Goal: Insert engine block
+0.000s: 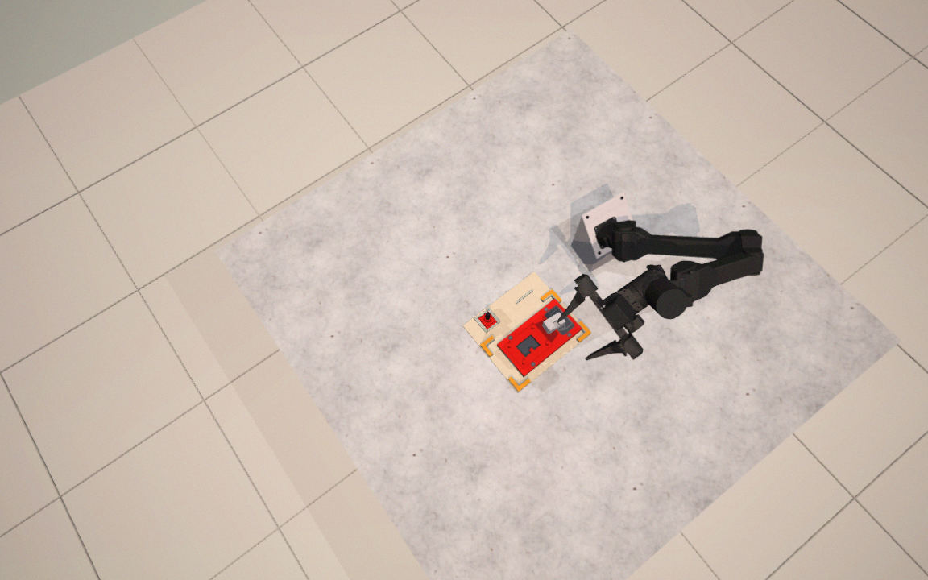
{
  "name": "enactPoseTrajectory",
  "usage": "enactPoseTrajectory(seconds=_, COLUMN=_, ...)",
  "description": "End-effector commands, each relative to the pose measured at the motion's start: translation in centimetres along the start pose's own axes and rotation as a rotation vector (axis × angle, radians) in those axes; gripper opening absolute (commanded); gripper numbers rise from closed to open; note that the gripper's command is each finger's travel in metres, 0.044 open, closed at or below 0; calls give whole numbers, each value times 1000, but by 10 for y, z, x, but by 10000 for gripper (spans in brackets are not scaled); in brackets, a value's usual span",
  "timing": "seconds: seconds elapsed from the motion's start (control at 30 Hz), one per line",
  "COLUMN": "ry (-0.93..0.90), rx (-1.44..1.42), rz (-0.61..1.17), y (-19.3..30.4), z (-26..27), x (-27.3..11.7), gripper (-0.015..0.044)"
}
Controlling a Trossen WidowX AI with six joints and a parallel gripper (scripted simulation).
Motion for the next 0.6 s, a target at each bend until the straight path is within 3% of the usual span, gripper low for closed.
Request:
enactPoseTrajectory(seconds=0.0, ry=-9, rx=107, rz=87, y=19, z=-5, x=12, gripper=440)
enactPoseTrajectory(seconds=0.57, ry=46, rx=561, rz=434, y=91, z=-22, x=44, gripper=440)
Point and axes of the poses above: the point midway between the two fingers, 35 mm back from their tips, its own x axis out along the fingers, its own z axis across the jaws, y = z × x, the point moved 2 cm from there along -x, back along the fingers, and after that the axes turned 10 degrees about -x, right-handed, at the moved point
